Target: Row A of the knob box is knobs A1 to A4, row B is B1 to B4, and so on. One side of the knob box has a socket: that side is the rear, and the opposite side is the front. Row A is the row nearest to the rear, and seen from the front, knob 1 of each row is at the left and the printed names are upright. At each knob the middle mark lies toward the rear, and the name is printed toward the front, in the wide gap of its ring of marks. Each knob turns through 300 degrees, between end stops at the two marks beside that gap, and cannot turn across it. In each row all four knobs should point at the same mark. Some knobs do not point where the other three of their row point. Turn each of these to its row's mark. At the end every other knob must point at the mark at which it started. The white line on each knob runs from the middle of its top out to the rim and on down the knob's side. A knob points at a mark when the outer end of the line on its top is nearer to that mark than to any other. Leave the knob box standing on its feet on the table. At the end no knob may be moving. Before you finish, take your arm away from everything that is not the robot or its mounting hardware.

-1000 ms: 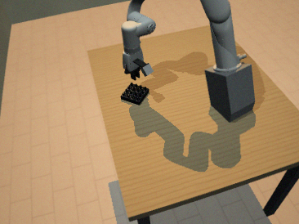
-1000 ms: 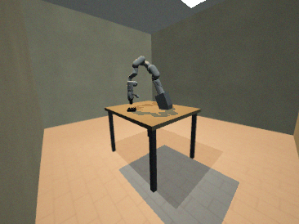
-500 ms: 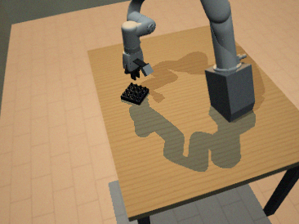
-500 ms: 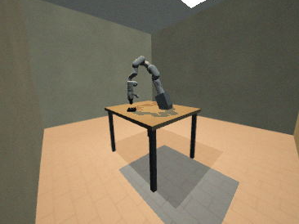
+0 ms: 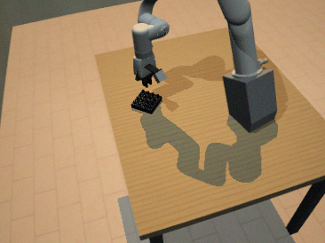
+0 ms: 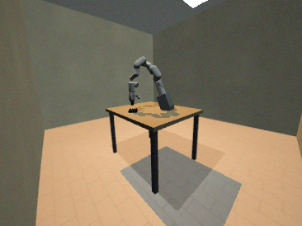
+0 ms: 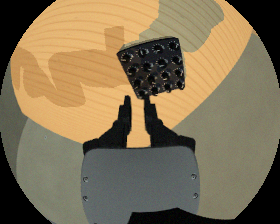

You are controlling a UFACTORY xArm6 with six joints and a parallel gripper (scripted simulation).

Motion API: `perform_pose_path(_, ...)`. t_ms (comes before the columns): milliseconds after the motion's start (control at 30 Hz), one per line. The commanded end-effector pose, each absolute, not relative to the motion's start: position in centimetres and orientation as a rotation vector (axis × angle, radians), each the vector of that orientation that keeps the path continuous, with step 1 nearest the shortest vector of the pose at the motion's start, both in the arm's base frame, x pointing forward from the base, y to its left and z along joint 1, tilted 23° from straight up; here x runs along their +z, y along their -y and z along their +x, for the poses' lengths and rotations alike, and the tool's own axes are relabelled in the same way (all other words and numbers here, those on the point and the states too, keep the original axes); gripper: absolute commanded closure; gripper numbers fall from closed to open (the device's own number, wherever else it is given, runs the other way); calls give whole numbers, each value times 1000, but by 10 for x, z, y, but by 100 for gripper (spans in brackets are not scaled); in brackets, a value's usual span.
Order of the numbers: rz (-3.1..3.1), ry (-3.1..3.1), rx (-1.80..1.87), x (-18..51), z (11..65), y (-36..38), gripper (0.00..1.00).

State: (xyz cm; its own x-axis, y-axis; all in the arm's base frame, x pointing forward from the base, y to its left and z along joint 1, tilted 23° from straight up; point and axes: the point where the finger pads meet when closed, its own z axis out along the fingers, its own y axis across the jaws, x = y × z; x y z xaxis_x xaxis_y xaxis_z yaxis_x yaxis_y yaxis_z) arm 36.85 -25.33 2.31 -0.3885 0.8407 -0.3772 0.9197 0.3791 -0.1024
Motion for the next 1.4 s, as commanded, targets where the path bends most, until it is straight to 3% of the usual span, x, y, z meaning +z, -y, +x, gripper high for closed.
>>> perform_pose_path(0, 1556, -2376, -432, 23, 370, 254, 81)
perform_pose_path(1367, 1556, -2377, -432, -11, 373, 270, 81)
